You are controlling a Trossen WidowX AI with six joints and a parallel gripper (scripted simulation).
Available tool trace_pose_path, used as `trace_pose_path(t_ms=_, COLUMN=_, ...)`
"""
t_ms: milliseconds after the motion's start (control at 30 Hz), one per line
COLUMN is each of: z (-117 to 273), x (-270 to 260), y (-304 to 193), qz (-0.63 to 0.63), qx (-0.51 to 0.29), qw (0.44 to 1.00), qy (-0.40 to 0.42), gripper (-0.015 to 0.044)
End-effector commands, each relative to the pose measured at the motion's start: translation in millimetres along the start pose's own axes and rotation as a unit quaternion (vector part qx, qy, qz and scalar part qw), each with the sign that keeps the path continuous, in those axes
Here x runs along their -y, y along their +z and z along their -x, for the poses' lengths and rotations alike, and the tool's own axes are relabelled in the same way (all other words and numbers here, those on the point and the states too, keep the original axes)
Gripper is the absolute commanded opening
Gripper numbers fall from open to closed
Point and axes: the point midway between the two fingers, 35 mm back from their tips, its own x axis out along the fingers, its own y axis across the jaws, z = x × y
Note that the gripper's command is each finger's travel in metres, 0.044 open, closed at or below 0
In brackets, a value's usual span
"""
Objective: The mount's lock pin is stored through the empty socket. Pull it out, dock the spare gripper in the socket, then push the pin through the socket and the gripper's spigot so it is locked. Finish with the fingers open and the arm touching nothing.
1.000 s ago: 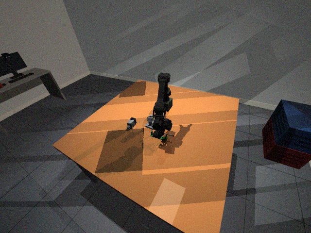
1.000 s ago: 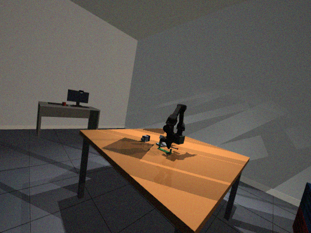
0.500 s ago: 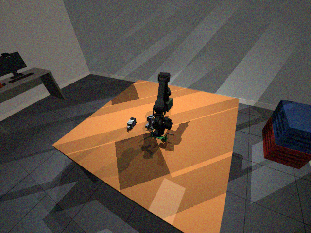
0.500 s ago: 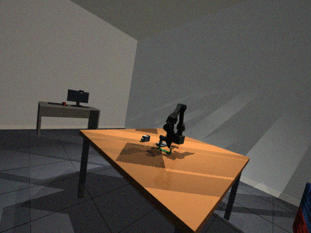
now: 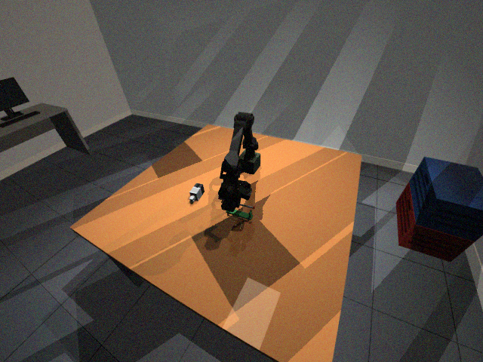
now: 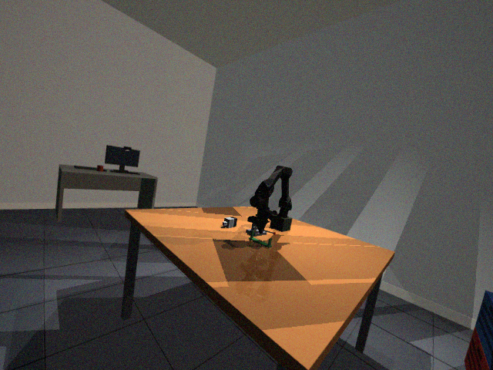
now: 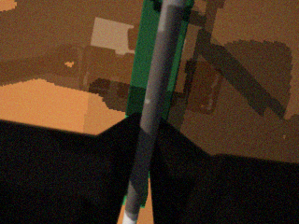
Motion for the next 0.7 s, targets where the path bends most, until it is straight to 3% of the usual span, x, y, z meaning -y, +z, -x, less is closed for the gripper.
trace_pose_path(t_ms=0, z=8, x=1, y=-11, qz=0.002, qx=0.002, qw=1.0, qy=-0.003, gripper=0.0)
trace_pose_path(t_ms=667, z=-10, x=1, y=-20, qz=0.002, qx=0.0, qw=1.0, qy=-0.005, gripper=0.0)
